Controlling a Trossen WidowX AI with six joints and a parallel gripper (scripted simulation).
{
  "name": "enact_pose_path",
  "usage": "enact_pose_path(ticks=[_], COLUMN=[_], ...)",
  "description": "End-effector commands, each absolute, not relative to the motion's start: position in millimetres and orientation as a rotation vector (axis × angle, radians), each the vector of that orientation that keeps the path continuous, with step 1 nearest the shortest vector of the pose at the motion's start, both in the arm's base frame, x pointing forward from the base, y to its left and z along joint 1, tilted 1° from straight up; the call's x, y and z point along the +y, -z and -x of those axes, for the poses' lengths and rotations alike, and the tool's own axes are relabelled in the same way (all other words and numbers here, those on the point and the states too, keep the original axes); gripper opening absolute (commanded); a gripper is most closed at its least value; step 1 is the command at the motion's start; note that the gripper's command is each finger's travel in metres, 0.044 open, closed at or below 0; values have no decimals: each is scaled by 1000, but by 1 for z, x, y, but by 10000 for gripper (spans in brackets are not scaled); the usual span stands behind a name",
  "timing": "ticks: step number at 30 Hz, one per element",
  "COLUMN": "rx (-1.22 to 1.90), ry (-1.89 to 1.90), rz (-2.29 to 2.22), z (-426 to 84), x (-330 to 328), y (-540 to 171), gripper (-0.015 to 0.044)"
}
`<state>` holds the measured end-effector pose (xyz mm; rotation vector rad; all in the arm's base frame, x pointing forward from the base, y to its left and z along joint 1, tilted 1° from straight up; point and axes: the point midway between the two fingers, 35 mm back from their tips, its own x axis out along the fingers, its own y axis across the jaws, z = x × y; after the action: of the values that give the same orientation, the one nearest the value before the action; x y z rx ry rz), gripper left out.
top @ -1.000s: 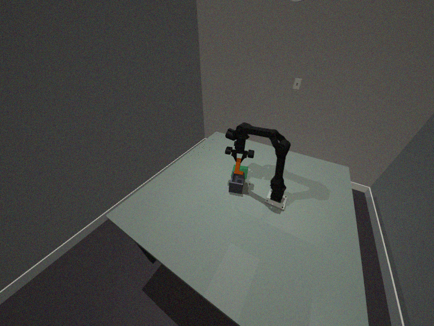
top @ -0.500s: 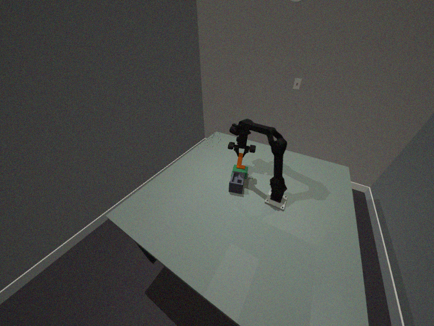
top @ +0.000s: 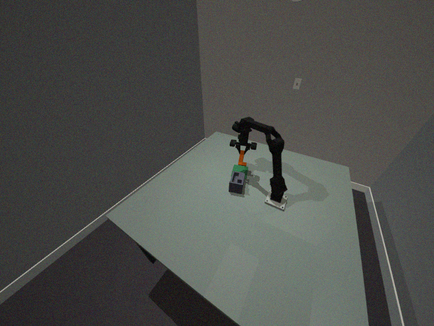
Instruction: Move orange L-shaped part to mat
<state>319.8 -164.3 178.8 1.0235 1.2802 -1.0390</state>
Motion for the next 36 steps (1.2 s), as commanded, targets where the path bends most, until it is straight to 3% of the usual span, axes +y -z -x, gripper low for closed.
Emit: enact_pose_path(ticks=[1,36], rx=[1292,1292], ry=[1040,1040], rz=[-1017,-1017], z=[-321,-321], x=[-166,-168], y=[-172,-117], gripper=[0,0])
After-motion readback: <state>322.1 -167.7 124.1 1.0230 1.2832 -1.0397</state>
